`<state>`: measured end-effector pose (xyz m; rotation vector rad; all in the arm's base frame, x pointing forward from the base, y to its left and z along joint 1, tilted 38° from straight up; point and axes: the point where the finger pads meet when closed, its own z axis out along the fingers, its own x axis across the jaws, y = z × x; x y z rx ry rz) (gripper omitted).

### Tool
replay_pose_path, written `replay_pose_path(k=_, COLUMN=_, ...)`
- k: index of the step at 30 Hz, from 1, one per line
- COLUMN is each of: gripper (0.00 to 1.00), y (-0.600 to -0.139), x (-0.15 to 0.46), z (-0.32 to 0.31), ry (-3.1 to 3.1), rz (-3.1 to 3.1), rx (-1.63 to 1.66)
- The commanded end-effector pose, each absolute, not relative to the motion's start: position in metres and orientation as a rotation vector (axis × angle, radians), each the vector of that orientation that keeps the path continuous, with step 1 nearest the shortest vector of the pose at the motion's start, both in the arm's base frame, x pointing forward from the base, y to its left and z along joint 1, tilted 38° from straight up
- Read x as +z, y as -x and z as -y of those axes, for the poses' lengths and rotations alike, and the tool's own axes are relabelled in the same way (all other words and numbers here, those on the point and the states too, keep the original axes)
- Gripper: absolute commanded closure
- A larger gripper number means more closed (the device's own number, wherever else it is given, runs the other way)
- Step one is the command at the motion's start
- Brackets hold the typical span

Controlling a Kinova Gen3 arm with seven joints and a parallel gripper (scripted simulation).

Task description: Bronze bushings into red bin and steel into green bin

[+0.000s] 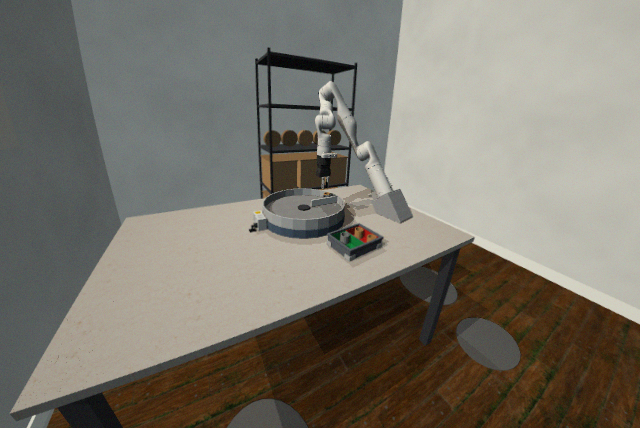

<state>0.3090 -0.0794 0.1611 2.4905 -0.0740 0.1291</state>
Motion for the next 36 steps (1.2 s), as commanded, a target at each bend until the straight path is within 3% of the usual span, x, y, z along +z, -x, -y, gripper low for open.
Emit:
replay_pose_path(k=1, gripper=0.55, y=-0.31, x=0.154, z=0.086, ry=-2.489, rz=0.076, rx=0.132)
replay_pose_path(k=36, gripper=0.55, y=-0.313, x=0.13, z=0.107, ry=-2.49, rz=0.071, rx=0.134)
